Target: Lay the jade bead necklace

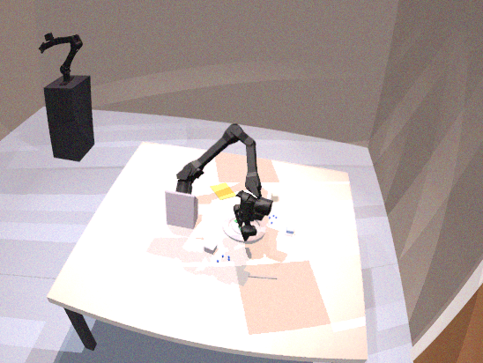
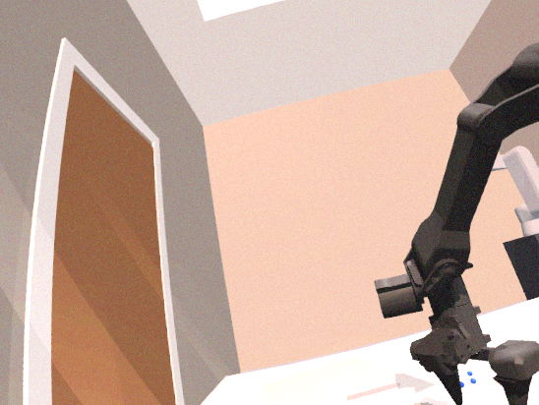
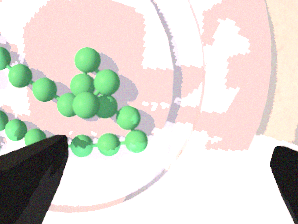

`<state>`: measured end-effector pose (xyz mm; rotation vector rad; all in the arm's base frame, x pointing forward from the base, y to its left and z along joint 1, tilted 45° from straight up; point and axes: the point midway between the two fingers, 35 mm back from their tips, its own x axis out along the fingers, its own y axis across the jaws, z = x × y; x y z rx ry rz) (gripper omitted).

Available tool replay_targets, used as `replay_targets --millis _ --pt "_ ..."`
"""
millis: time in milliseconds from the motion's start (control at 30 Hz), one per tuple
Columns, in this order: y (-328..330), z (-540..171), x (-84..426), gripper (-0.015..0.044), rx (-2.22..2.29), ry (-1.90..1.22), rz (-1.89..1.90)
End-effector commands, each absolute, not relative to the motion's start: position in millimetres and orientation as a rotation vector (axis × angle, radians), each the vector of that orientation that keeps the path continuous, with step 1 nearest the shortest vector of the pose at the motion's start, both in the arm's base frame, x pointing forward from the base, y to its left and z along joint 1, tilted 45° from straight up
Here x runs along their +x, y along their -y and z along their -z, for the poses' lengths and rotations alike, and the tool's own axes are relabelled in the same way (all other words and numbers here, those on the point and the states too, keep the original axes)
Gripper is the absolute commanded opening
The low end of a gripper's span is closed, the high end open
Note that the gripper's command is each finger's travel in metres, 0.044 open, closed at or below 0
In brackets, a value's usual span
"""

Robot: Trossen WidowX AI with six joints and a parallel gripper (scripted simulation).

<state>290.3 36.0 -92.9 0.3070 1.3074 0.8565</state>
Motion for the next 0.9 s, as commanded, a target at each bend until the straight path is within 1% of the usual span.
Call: replay_targets --millis 0,100,367,667,867 --pt "-36.3 92.3 290.5 0.0414 0.318 -1.314 -0.847" --pt "-40.1 82.9 292.4 0.0335 0.477 -1.403 -0.714" --pt "-54.2 50.0 296.1 0.0125 1.024 -1.64 -0.191" --pt "-70.8 14.1 294.9 0.012 1.594 -1.746 0.489" --pt "-72.1 11.5 294.6 0.012 1.634 -1.747 0.544"
